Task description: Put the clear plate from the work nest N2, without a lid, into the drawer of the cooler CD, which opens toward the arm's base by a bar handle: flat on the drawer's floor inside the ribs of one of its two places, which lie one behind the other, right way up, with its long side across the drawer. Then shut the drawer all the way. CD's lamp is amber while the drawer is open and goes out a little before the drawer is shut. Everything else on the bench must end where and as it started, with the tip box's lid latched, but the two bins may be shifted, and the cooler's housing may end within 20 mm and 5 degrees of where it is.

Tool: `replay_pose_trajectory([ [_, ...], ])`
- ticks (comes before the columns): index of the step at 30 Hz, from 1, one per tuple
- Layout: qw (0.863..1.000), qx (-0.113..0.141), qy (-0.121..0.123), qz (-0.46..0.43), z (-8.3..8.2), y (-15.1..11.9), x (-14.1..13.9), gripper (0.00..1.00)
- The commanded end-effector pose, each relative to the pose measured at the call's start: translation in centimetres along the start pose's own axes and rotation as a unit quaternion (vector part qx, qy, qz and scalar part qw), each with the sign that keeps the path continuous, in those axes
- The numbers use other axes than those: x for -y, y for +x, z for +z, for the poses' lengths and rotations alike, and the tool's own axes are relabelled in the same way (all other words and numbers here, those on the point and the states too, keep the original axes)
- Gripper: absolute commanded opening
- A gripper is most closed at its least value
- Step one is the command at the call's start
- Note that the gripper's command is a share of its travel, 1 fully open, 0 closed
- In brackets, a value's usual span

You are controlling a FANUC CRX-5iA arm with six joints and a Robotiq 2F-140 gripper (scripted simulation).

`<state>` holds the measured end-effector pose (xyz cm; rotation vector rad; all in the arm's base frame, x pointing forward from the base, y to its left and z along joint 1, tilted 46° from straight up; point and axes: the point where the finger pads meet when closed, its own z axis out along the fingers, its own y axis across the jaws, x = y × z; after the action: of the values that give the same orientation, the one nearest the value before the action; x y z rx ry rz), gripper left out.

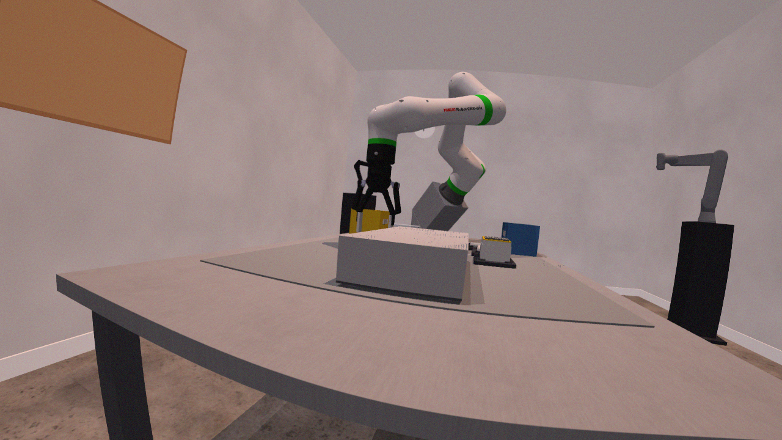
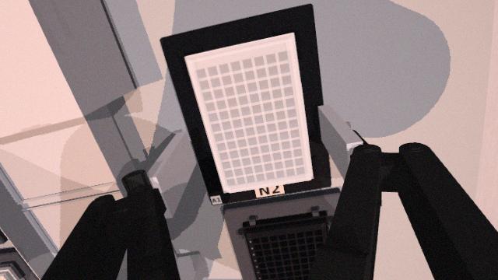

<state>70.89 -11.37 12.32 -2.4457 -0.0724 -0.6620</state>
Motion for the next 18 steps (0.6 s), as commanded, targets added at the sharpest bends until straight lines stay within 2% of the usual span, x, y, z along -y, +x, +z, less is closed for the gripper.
replay_pose_trajectory([
  [1, 1.000, 0.000, 0.000, 0.000, 0.3, 0.0, 0.0, 0.66],
  [18, 1.000, 0.000, 0.000, 0.000, 1.9, 0.0, 0.0, 0.66],
])
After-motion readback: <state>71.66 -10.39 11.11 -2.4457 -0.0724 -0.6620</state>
